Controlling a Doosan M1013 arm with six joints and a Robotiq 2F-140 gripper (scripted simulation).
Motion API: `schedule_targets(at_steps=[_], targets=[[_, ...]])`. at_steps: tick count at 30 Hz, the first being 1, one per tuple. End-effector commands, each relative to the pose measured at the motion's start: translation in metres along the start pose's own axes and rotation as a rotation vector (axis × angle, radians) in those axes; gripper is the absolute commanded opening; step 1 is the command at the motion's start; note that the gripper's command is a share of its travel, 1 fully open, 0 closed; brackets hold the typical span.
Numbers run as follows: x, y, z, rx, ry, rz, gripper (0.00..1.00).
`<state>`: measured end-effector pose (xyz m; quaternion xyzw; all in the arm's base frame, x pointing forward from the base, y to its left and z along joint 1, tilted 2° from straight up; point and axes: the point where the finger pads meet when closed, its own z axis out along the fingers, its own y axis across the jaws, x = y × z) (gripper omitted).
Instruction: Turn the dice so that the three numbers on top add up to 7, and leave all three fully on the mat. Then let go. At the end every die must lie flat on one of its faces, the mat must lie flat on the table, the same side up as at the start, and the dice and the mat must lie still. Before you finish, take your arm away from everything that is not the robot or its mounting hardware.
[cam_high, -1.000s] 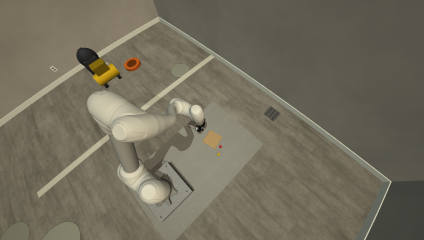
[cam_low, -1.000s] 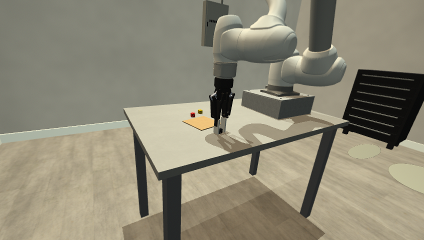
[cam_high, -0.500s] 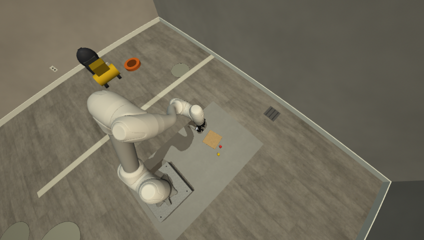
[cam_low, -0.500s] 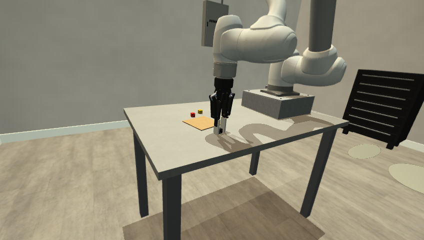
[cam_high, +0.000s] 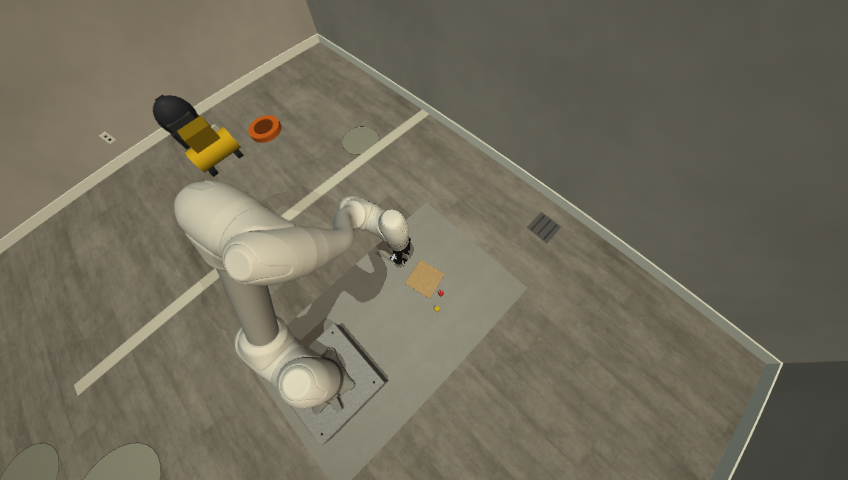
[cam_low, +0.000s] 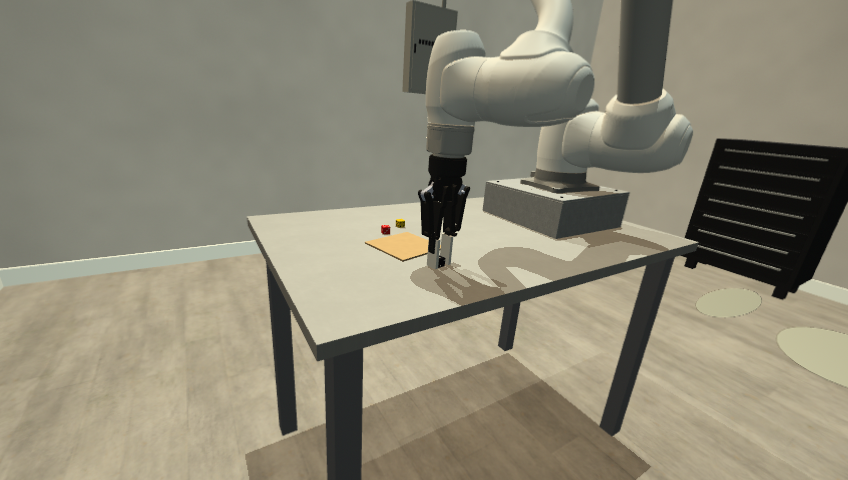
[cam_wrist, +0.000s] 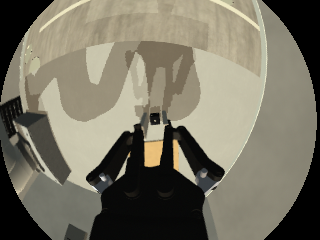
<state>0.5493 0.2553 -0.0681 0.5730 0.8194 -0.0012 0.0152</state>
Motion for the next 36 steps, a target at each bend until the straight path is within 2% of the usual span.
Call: schedule_targets(at_steps=[1, 5, 6, 36], targets=[[0.0001, 0.0, -0.0001, 0.0, 0.0, 0.0, 0.21], [0.0001, 0.0, -0.0001, 0.0, 0.0, 0.0, 0.21], [0.0001, 0.0, -0.0001, 0.0, 0.0, 0.0, 0.09], [0.0001, 0.0, -0.0001, 0.0, 0.0, 0.0, 0.09]])
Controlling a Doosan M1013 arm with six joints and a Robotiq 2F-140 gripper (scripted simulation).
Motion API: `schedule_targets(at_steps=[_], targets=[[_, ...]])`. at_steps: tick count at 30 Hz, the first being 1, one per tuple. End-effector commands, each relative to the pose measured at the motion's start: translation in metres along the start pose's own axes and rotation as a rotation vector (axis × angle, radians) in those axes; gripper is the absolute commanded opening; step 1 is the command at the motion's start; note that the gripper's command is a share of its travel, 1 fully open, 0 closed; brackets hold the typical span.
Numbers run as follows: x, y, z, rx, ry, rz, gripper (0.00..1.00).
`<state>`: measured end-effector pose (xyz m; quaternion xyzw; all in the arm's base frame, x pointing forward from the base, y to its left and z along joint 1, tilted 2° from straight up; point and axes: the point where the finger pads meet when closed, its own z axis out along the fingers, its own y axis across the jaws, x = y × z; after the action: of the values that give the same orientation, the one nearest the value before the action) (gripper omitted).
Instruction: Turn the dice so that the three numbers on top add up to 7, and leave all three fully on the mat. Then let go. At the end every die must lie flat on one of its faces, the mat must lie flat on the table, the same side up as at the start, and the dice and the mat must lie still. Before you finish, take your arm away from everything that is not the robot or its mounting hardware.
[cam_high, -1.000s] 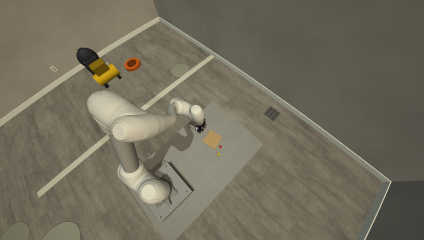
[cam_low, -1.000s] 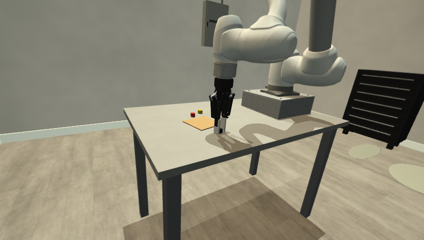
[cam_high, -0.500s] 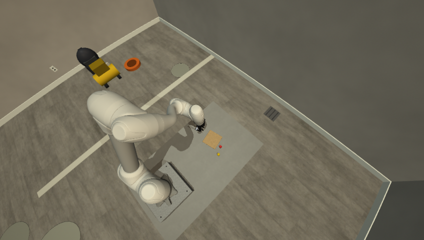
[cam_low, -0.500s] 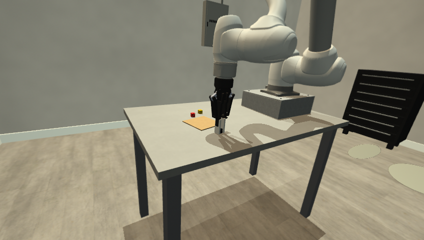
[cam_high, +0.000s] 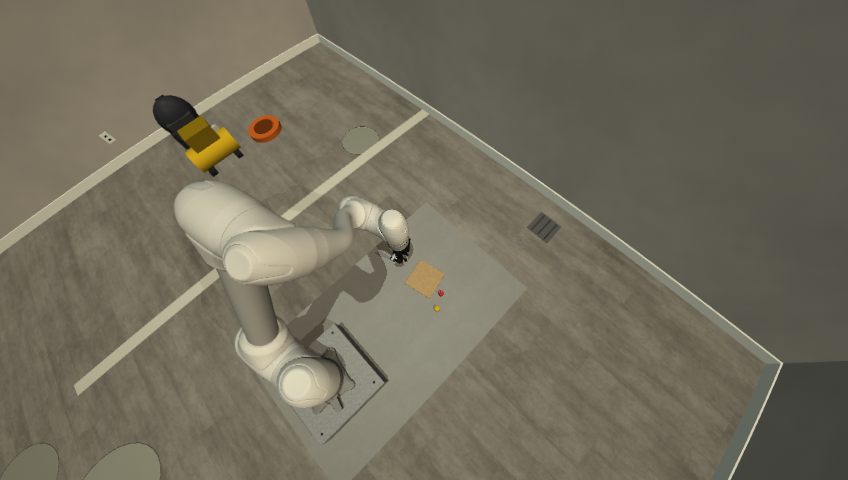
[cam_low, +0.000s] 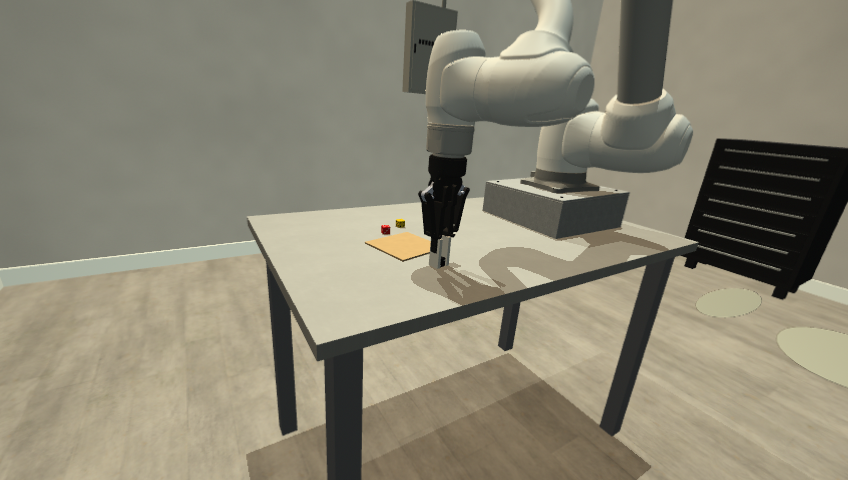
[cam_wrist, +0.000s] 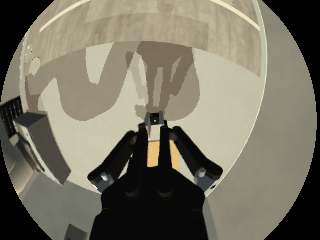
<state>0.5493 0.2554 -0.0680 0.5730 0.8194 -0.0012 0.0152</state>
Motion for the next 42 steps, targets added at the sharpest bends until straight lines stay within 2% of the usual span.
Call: schedule_targets(at_steps=[1, 6, 9, 15, 17, 22, 25, 38, 39, 41, 42], targets=[[0.0, 0.0, 0.0, 0.0, 0.0, 0.0, 0.09], [0.0, 0.0, -0.002, 0.0, 0.0, 0.0, 0.09], [0.0, 0.0, -0.01, 0.0, 0.0, 0.0, 0.09], [0.0, 0.0, -0.048, 0.0, 0.0, 0.0, 0.09], [0.0, 0.0, -0.048, 0.0, 0.0, 0.0, 0.09], [0.0, 0.0, -0.084, 0.0, 0.0, 0.0, 0.09], [0.0, 0.0, -0.096, 0.0, 0.0, 0.0, 0.09], [-0.002, -0.001, -0.1, 0.0, 0.0, 0.002, 0.09], [-0.011, -0.004, -0.101, 0.0, 0.0, 0.01, 0.09], [-0.054, -0.024, -0.102, 0.0, 0.0, 0.054, 0.09], [-0.054, -0.024, -0.102, 0.0, 0.0, 0.054, 0.09]])
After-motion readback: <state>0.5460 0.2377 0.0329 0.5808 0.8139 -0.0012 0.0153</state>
